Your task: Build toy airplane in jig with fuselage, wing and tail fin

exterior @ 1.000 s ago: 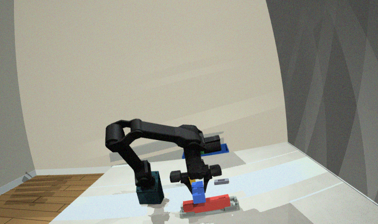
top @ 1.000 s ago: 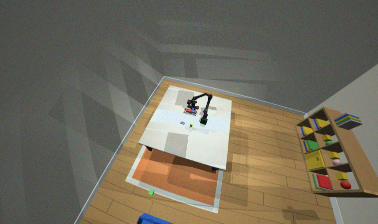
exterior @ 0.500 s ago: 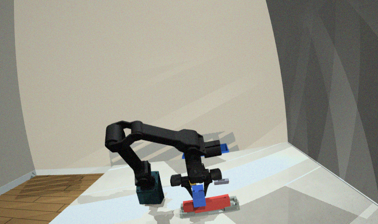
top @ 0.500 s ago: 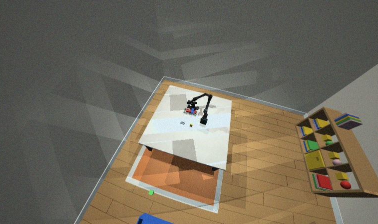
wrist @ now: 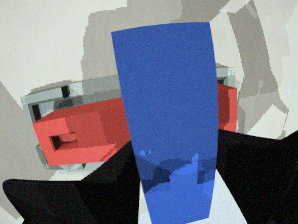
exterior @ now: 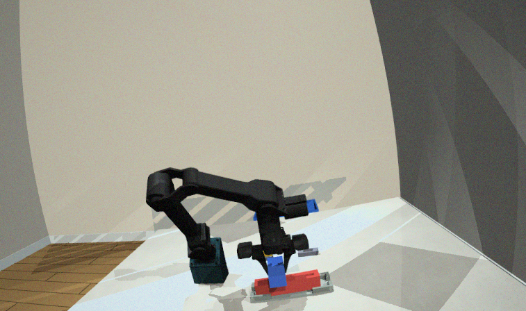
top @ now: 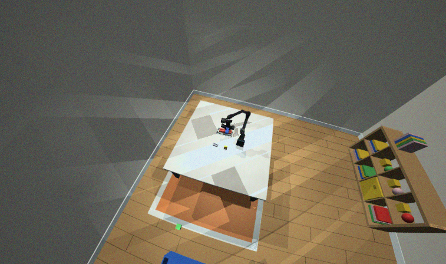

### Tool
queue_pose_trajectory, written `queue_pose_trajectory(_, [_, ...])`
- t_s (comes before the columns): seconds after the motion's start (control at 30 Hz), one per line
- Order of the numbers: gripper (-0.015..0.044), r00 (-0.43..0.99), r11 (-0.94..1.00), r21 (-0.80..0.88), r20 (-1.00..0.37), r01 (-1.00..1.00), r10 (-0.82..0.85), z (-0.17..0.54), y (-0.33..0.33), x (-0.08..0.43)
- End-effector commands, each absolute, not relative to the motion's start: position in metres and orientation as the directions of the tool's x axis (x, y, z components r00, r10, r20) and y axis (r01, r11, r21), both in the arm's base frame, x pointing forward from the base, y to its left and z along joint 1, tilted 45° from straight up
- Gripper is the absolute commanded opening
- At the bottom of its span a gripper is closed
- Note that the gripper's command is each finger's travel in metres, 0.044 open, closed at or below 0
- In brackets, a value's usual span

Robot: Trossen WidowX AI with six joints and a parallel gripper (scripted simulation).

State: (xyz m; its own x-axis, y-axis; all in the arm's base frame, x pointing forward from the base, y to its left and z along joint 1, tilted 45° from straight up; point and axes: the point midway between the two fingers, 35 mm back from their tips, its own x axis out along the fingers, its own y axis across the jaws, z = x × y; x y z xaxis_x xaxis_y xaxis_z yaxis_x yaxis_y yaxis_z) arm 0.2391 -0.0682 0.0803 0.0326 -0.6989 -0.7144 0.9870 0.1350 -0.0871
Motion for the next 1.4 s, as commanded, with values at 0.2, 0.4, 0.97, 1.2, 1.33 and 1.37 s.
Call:
queue_pose_trajectory(0.2, [0.044, 0.032, 0.134, -0.086, -0.714, 0.987, -0.699, 0.08, -0.068, 0.239])
queue_pose_trajectory(0.4, [0.044, 0.032, 0.134, -0.086, -0.714, 0.987, -0.699, 0.08, -0.068, 0.239])
queue_pose_trajectory(0.97, [0.044, 0.034, 0.232, -0.182, -0.714, 0.956, -0.7, 0.14, -0.007, 0.24])
queue_pose_trajectory(1.2, [0.044, 0.034, 0.596, -0.557, -0.714, 0.578, -0.7, 0.138, -0.008, 0.241])
queue_pose_trajectory(1.33, [0.044, 0.034, 0.699, -0.674, -0.714, 0.24, -0.7, 0.138, -0.009, 0.241])
queue_pose_trajectory(1.37, [0.044, 0.034, 0.71, -0.689, -0.714, 0.148, -0.7, 0.137, -0.009, 0.241])
